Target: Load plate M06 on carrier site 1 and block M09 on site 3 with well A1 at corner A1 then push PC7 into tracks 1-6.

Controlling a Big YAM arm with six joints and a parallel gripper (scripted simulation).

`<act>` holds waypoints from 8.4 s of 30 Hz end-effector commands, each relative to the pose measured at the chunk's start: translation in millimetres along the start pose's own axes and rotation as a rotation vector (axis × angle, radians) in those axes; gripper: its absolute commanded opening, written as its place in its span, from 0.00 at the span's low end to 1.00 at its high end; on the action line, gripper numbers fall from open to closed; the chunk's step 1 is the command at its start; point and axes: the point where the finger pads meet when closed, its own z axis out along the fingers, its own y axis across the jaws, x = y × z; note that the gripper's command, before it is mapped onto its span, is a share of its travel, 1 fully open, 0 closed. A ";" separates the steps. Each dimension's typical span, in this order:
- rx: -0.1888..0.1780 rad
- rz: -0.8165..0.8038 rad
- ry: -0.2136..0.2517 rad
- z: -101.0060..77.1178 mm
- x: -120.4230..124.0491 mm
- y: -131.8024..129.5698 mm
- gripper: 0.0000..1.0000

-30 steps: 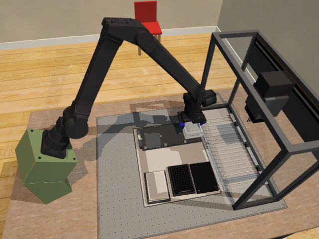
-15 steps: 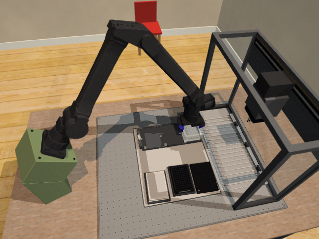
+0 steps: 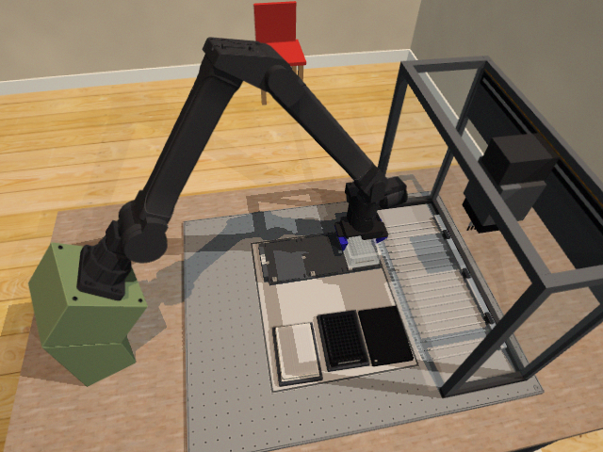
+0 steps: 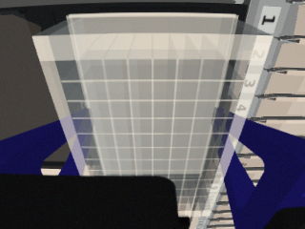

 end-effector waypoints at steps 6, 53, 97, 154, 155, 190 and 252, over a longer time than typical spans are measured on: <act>0.027 0.014 -0.004 -1.9 -1.6 -15.7 0.00; 0.006 0.009 -0.006 12.1 -4.3 -1.2 0.00; 0.039 0.000 -0.009 -2.6 -5.1 -15.9 0.96; 0.053 0.028 0.001 -92.0 75.6 19.8 1.00; 0.052 0.028 0.002 -91.6 81.7 22.6 1.00; 0.008 0.018 -0.005 -63.6 247.1 104.3 1.00; 0.026 0.033 0.006 3.4 250.7 96.4 1.00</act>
